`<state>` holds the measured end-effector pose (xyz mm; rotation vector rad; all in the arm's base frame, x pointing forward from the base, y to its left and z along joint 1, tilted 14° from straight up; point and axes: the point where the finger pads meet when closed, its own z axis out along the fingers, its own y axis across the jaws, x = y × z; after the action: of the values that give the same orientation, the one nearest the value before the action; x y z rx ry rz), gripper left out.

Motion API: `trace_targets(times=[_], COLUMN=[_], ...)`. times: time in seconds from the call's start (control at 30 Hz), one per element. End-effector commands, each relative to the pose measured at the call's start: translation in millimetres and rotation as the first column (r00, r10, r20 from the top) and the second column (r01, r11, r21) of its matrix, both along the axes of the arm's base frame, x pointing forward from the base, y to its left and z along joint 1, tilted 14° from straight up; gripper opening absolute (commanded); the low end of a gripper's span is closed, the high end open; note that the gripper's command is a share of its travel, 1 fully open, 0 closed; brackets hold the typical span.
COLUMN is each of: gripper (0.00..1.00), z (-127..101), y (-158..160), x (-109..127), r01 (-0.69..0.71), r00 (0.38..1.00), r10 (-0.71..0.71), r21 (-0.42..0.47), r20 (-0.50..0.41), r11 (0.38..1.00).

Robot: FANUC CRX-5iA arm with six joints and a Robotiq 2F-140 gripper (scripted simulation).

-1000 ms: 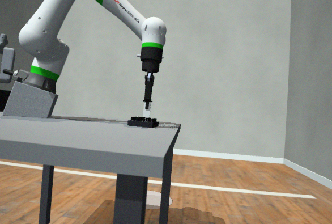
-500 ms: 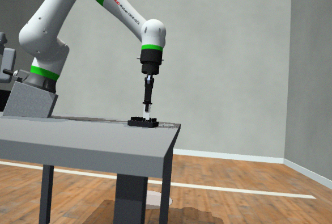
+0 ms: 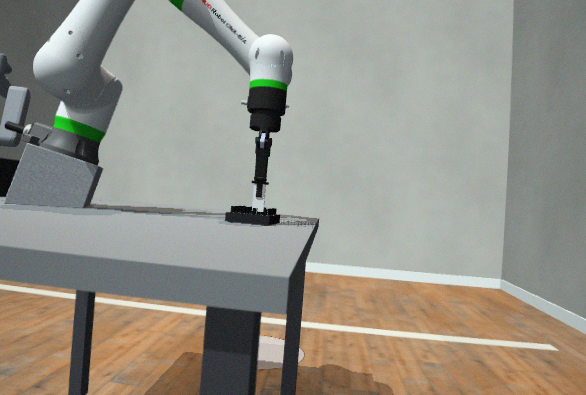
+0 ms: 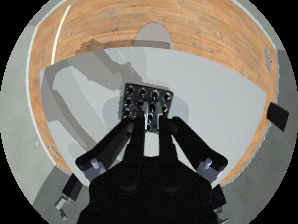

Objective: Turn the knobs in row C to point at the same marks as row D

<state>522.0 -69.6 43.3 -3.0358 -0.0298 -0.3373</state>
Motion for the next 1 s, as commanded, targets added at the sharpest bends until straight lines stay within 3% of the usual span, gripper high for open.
trace_targets(times=[0.0, 0.8, 0.83, 0.97], gripper=[0.12, 0.12, 0.05, 0.05], z=[0.2, 0.2, 0.2, 0.2], y=[-0.1, -0.1, -0.1, -0.1], x=[0.2, 0.2, 0.2, 0.2], r01=[0.0, 0.0, 0.0, 0.0], r00=[1.0, 1.0, 1.0, 1.0], r10=[0.0, 0.0, 0.0, 0.0], r21=[0.0, 0.0, 0.0, 0.0], r20=[0.0, 0.0, 0.0, 0.0], r11=[1.0, 1.0, 1.0, 1.0])
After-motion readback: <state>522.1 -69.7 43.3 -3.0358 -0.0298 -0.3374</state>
